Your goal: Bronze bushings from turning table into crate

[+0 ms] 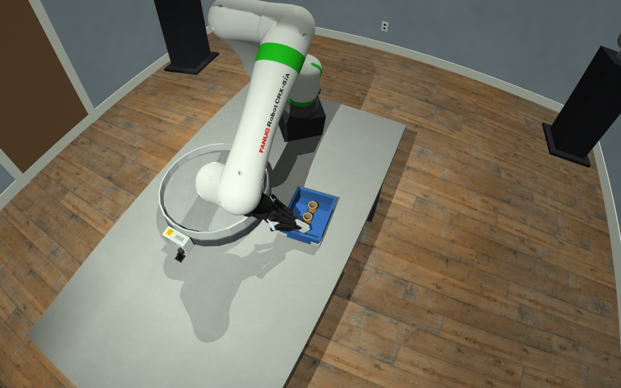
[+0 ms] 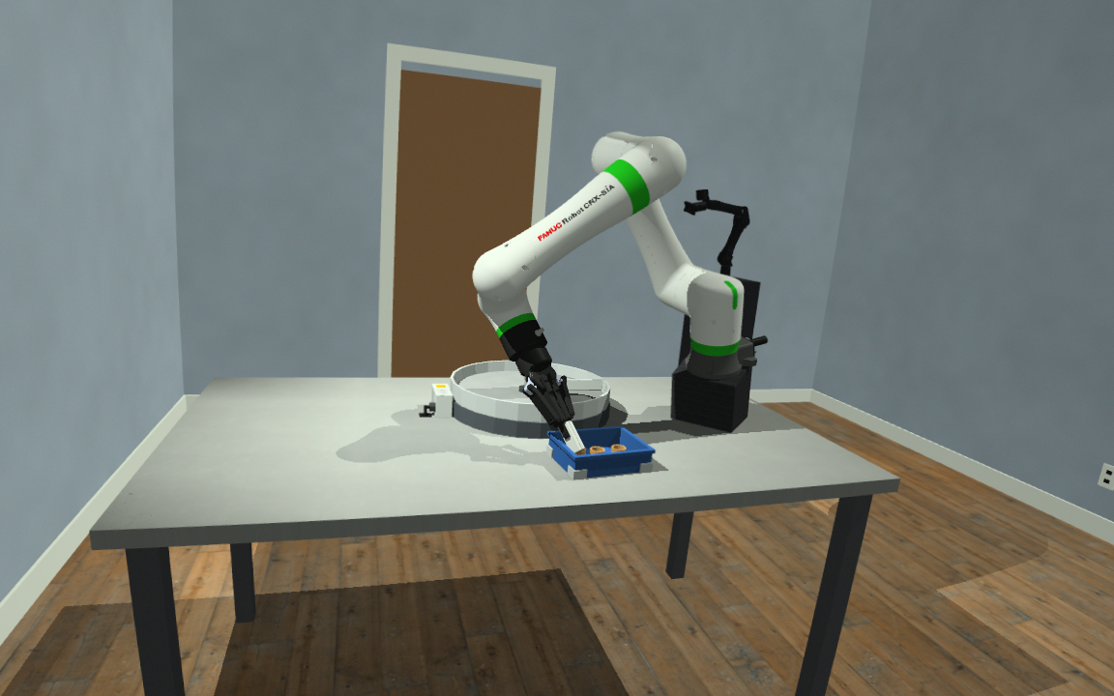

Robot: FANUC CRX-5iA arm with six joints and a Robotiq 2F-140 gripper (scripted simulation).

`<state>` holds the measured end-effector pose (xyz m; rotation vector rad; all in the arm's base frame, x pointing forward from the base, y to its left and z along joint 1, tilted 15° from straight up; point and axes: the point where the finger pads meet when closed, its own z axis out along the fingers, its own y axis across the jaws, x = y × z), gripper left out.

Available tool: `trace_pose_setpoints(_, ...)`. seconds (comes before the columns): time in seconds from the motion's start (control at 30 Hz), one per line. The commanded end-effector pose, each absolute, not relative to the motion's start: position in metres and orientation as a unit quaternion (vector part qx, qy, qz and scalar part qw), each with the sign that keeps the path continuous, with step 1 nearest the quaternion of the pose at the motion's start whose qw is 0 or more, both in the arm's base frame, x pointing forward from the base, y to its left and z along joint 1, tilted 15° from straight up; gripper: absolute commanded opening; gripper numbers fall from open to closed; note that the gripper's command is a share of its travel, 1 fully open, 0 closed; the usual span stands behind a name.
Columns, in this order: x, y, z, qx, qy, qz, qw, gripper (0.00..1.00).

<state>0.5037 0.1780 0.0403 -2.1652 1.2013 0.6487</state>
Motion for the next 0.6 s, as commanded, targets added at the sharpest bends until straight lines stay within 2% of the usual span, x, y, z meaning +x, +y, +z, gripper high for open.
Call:
trace_pose_setpoints(0.0, 0.5041, 0.1780, 0.0397, -0.810, 0.450, 0.243, 0.287, 0.00)
trace_pose_setpoints(0.57, 0.5045, 0.1783, 0.0377, -0.810, 0.450, 0.243, 0.287, 0.00)
